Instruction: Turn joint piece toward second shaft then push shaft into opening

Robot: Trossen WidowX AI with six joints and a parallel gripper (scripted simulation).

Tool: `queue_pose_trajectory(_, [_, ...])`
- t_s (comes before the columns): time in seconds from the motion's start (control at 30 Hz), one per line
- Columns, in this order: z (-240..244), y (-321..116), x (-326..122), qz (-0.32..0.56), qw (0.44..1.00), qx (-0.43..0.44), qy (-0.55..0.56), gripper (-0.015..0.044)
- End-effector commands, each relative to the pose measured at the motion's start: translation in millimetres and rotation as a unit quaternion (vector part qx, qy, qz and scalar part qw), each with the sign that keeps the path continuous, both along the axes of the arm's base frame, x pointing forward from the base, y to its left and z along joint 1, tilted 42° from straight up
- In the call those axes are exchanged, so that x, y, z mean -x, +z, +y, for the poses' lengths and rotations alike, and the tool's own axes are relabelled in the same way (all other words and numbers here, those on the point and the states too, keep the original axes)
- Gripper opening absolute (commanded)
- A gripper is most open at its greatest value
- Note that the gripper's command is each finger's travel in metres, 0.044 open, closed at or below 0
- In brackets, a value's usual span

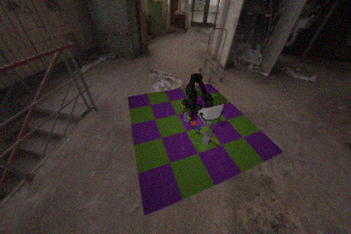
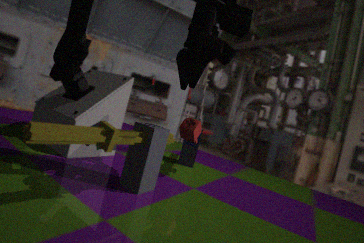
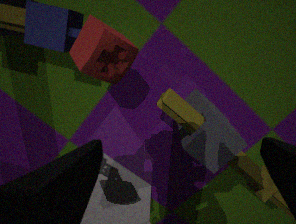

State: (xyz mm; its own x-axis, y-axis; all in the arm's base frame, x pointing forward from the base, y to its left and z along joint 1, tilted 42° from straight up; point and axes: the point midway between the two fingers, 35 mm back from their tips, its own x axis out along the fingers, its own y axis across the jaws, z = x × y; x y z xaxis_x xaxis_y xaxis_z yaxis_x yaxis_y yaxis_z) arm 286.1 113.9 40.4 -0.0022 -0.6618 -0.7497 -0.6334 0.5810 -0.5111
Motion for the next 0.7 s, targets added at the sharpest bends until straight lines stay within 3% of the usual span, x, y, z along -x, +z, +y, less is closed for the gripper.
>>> queue_pose_trajectory(0.0, [-2.0,-2.2,0.6,0.041,0.998,0.001,0.044,0.0440])
queue_pose_trajectory(0.67, [-6.3,-7.1,0.2,0.229,0.939,0.000,0.256,0.0440])
